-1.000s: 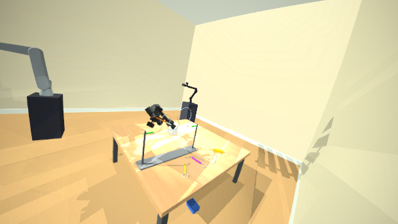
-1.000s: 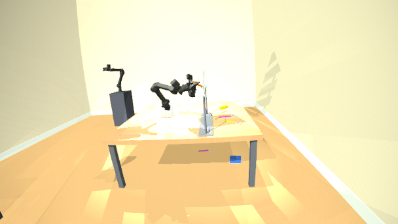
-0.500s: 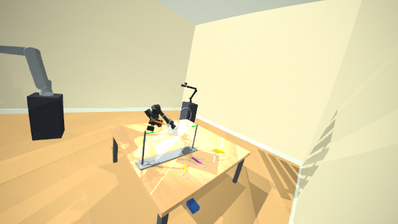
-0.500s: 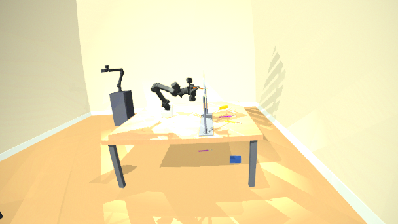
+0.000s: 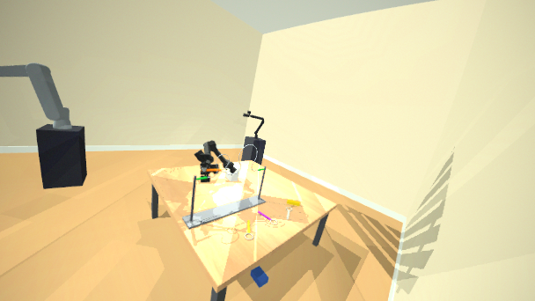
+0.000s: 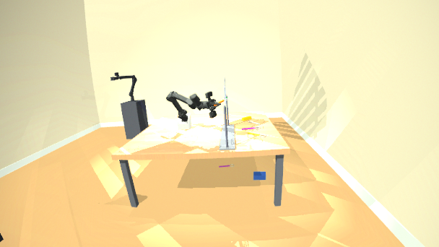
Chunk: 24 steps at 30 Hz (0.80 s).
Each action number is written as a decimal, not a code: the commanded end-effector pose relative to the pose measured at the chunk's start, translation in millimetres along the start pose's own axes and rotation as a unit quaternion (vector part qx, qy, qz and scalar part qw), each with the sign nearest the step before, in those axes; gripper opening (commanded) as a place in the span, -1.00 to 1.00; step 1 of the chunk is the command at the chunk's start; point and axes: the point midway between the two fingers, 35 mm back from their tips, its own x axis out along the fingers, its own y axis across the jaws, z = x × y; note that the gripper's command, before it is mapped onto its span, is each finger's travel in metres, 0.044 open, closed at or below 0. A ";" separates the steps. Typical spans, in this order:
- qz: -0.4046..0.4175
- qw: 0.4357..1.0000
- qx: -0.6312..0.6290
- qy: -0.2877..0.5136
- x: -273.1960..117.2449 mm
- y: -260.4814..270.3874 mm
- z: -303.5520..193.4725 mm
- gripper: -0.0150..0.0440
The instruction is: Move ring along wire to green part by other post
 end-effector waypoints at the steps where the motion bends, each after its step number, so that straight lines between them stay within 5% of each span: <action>1: 0.028 0.998 0.047 0.007 -2.6 16.8 0.8 -1.00; 24: 0.168 0.942 0.288 0.039 -28.9 93.6 29.7 -1.00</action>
